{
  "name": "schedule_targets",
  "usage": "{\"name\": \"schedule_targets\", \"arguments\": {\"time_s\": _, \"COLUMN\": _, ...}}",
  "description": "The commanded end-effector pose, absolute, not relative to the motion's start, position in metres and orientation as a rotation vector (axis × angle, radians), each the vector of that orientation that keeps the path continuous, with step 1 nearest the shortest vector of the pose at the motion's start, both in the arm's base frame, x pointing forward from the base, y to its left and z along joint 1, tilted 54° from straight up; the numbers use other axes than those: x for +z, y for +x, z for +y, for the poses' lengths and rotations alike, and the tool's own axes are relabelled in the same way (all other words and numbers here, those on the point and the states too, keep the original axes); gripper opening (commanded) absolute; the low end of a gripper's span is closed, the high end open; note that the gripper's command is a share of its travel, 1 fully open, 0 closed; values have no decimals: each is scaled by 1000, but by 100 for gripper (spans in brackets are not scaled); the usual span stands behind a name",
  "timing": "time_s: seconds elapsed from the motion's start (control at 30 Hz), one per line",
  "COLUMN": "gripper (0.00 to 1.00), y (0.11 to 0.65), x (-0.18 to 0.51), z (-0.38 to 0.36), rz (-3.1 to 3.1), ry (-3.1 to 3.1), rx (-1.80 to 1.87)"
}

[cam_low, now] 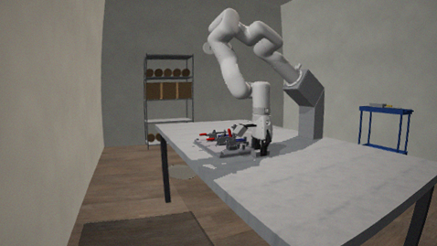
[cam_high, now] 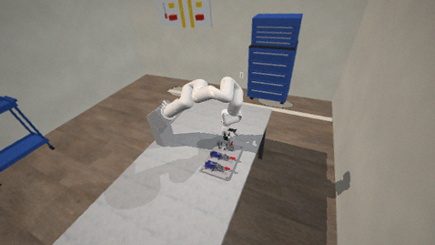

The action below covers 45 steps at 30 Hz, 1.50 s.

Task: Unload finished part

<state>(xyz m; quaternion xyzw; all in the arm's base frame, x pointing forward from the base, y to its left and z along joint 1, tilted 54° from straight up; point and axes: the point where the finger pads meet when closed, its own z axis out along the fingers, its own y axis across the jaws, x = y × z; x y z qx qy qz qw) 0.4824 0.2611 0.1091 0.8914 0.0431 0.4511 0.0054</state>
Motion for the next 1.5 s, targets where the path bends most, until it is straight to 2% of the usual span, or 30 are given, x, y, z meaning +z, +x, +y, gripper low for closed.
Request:
{"name": "schedule_targets", "arguments": {"time_s": 0.0, "gripper": 0, "y": 483, "x": 109, "z": 262, "rz": 136, "ry": 2791, "rx": 1414}}
{"name": "schedule_targets", "arguments": {"time_s": 1.17, "gripper": 0, "y": 487, "x": 107, "z": 262, "rz": 136, "ry": 2791, "rx": 1414}}
{"name": "schedule_targets", "arguments": {"time_s": 1.2, "gripper": 69, "y": 487, "x": 107, "z": 262, "rz": 136, "ry": 2791, "rx": 1414}}
{"name": "schedule_targets", "arguments": {"time_s": 1.47, "gripper": 69, "y": 487, "x": 107, "z": 262, "rz": 136, "ry": 2791, "rx": 1414}}
